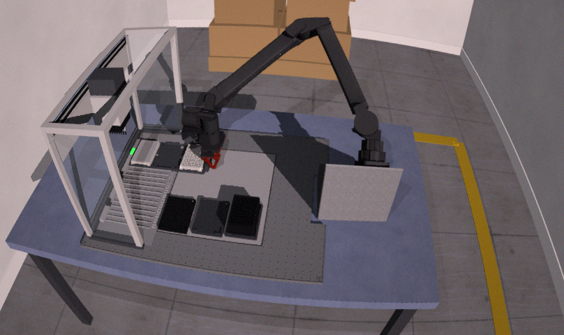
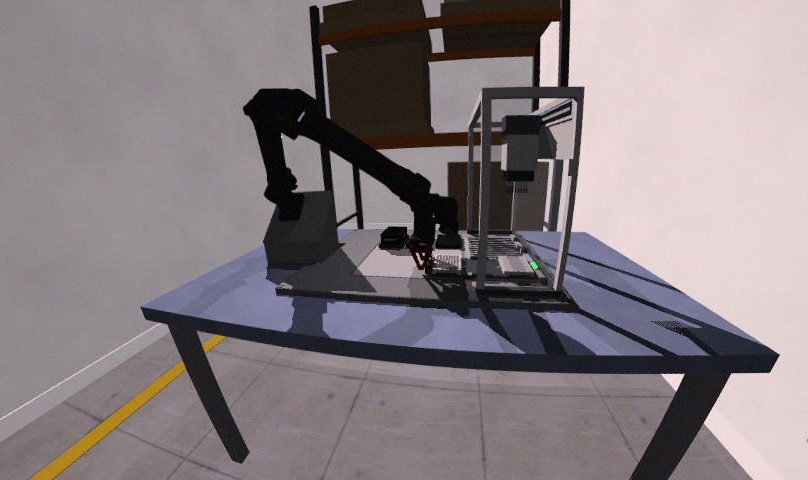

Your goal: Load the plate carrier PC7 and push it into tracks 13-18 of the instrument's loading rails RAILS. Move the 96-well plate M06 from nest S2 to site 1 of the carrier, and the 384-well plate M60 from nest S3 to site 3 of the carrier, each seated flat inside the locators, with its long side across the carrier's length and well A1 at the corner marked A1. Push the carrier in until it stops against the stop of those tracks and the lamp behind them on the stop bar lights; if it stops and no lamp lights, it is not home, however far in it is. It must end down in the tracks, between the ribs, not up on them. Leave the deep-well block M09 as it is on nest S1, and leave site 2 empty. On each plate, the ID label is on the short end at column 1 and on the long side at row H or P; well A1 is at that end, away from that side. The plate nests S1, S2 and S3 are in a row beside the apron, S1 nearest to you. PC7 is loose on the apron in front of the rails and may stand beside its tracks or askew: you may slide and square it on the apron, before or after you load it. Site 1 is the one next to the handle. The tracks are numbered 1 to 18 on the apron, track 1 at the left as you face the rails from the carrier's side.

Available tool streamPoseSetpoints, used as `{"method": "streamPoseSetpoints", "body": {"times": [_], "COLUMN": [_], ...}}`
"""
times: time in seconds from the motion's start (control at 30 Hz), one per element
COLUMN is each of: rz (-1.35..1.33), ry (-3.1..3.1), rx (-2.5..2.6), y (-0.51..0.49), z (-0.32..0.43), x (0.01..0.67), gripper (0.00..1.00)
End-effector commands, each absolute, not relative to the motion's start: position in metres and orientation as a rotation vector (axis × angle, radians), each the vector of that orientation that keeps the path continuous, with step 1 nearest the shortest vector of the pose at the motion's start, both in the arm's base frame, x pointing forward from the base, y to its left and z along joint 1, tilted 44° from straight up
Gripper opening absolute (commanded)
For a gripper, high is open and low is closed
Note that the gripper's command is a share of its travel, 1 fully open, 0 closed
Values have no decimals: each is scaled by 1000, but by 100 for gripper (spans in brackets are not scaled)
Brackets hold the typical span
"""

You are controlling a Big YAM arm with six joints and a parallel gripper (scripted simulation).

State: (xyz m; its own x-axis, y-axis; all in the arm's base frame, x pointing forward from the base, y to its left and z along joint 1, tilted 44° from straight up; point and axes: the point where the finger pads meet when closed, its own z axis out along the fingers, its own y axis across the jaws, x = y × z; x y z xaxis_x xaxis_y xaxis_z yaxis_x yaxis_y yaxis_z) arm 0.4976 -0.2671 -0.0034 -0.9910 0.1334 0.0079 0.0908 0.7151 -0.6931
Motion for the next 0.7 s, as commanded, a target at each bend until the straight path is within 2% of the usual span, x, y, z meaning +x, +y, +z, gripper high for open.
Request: {"method": "streamPoseSetpoints", "body": {"times": [0.0,0.67], "rz": [1182,1178], "ry": [-2926,-2929], "rx": [-224,-185], "y": [-273,-244], "z": [13,16], "x": [502,481], "gripper": [80,80]}}
